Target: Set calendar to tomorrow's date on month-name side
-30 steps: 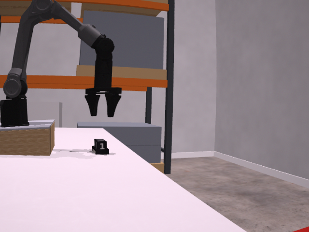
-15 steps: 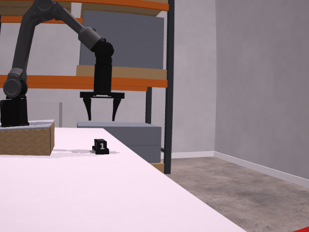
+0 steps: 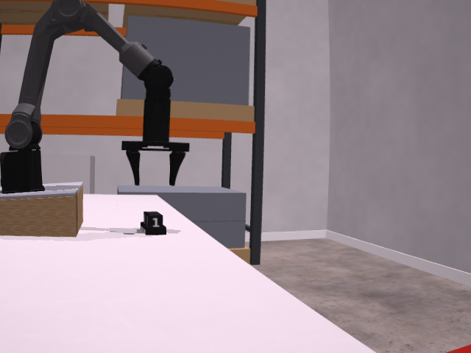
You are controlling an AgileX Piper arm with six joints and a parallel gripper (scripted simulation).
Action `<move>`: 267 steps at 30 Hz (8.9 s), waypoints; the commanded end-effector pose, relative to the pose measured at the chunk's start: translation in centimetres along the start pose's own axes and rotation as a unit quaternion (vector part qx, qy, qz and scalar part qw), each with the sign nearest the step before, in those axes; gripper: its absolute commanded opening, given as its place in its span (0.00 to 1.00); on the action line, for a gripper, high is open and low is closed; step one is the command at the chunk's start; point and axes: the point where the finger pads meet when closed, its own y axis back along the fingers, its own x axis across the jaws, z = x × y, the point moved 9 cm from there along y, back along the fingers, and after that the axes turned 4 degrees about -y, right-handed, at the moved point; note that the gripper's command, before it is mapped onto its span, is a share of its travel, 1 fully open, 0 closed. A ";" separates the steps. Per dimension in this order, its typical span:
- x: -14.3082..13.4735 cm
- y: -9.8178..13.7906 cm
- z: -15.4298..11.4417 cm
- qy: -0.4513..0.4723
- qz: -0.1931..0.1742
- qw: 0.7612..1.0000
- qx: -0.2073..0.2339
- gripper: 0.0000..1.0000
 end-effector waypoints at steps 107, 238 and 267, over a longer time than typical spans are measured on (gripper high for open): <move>0.0 -5.4 -0.1 -0.003 0.001 1.000 0.003 0.63; 0.1 -8.4 -0.1 -0.003 0.001 1.000 0.003 0.63; 0.1 -8.4 -0.1 -0.003 0.001 1.000 0.003 0.38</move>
